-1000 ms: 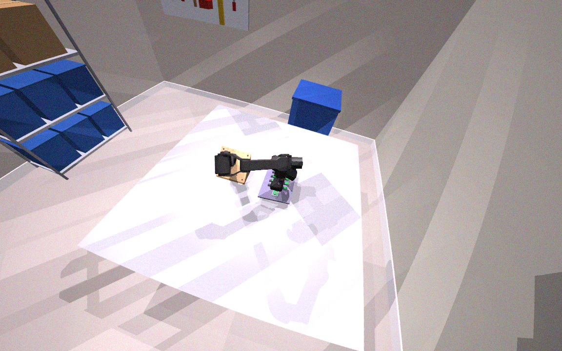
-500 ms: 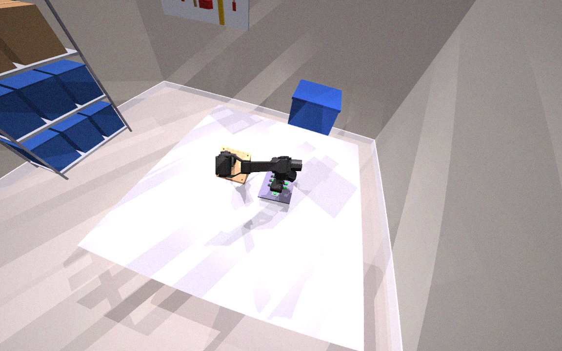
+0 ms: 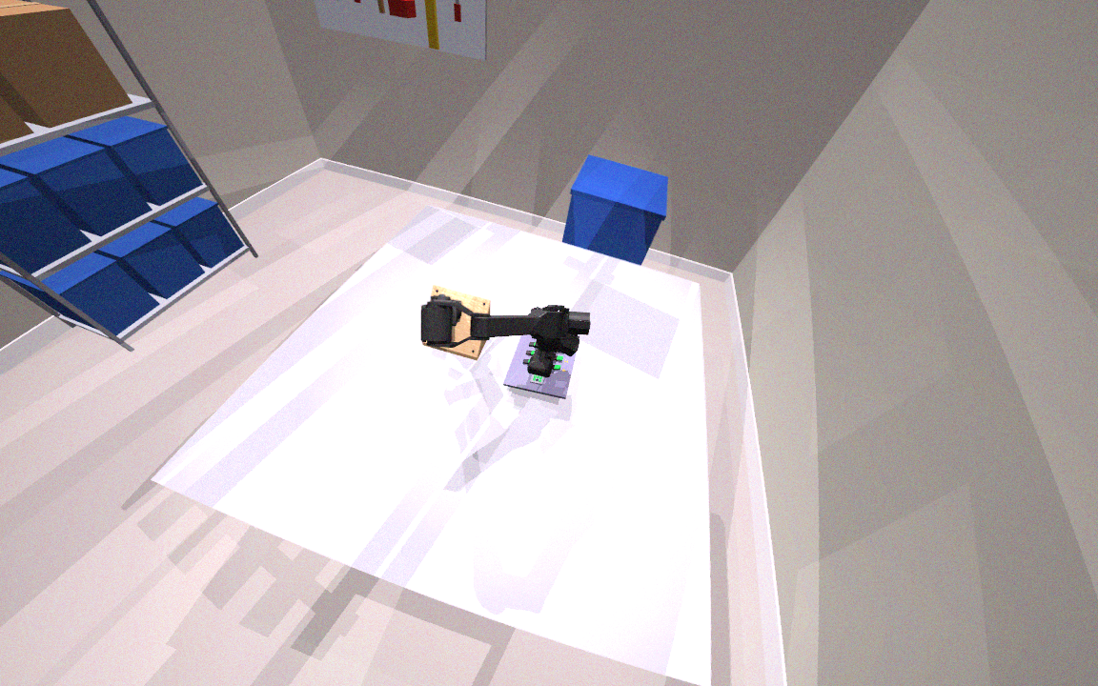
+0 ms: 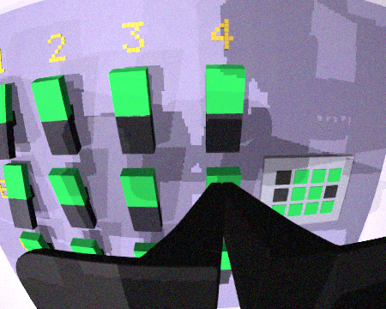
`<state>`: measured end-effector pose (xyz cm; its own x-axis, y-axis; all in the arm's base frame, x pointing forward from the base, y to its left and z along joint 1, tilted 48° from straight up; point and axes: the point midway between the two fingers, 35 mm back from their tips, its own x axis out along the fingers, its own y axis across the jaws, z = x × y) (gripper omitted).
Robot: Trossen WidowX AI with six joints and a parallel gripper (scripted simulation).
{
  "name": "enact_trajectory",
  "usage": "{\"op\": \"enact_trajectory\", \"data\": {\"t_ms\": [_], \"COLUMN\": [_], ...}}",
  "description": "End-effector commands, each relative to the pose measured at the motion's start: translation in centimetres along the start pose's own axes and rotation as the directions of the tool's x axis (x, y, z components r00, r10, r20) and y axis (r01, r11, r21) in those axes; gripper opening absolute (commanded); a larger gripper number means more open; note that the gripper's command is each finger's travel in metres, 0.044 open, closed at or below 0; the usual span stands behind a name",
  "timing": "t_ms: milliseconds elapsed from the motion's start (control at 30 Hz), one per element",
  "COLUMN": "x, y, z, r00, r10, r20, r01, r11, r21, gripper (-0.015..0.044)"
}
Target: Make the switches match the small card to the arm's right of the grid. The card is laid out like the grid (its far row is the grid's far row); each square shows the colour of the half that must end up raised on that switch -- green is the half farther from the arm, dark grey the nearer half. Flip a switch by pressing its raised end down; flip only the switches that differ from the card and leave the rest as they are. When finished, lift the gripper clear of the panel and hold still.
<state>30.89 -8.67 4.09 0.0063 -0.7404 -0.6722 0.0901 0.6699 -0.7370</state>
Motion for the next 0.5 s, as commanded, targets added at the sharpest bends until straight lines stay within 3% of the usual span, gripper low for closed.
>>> {"op": "enact_trajectory", "data": {"t_ms": [0, 467], "x": [0.11, 0.3], "y": [-0.1, -0.11], "z": [0.0, 0.01], "r00": [1.0, 1.0], "r10": [-0.006, -0.006], "r20": [0.0, 0.0], "r01": [0.006, 0.006], "r11": [1.0, 1.0], "r21": [-0.004, -0.004], "gripper": [0.0, 0.0]}}
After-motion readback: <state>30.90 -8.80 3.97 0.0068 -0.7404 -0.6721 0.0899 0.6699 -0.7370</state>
